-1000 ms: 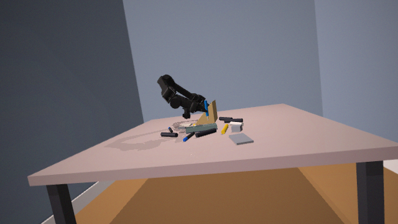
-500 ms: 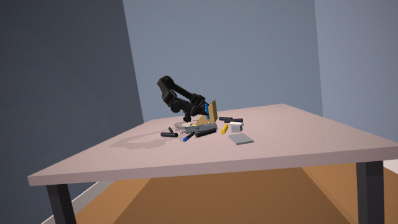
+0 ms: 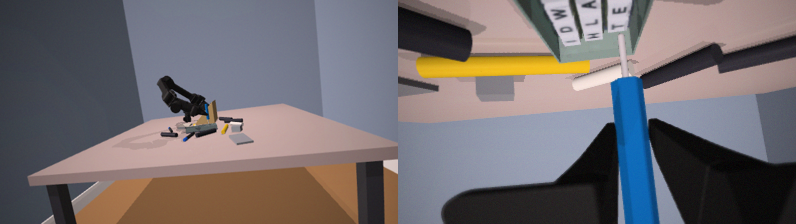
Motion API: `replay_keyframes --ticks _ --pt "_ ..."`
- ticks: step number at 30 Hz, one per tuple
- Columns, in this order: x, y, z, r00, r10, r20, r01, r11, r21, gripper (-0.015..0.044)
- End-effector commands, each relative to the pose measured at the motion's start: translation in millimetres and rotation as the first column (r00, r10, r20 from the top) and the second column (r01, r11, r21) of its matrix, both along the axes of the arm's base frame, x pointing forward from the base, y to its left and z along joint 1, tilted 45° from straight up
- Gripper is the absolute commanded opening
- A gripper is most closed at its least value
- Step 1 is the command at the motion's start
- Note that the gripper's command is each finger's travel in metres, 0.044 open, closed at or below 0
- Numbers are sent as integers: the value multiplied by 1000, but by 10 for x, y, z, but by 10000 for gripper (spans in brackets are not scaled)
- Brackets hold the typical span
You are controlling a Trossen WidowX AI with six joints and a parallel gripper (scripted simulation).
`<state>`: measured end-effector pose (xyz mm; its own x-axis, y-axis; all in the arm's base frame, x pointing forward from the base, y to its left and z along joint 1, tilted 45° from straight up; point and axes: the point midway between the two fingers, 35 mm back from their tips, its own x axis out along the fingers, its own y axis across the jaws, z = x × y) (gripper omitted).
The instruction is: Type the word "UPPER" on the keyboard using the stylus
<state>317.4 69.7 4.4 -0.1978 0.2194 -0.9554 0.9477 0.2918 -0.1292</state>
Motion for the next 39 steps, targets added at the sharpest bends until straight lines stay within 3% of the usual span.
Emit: replay_keyframes --ticks 1,39 --pt "3 -18 -15 1000 5 1 -5 1000 -1 81" --pt "22 -134 -130 1000 5 1 -5 1000 -2 81"
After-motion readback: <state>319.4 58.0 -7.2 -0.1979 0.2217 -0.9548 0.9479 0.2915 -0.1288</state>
